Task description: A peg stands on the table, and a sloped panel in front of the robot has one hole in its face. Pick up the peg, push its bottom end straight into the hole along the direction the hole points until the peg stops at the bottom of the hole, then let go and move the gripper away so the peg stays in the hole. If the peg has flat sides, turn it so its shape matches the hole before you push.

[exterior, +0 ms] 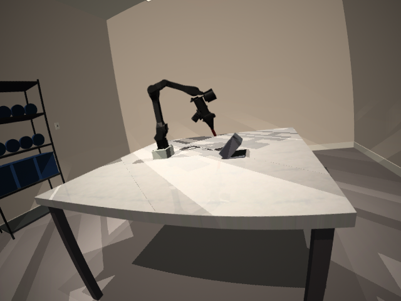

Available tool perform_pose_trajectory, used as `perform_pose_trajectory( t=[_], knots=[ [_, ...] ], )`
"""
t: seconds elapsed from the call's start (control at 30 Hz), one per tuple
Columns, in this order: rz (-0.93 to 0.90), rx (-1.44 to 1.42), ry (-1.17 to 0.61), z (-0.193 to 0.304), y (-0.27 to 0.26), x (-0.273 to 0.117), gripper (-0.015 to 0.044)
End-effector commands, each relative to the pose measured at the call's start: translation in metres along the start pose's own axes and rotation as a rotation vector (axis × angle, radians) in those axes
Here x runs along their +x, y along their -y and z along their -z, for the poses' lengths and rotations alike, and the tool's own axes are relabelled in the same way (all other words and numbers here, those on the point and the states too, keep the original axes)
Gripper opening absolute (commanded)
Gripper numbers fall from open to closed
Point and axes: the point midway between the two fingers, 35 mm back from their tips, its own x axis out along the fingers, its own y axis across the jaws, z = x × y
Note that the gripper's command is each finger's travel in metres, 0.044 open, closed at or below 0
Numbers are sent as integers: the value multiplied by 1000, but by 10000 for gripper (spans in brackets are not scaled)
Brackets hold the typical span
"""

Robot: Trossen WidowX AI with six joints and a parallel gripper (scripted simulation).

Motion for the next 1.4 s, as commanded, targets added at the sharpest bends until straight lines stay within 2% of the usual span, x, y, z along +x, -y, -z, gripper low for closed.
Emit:
perform_pose_trajectory(
  t=[0.0,1.37],
  knots=[
    [0,12,-16,-2,-4,-1,0],
    [-71,175,-187,-14,-61,-13,0]
  ],
)
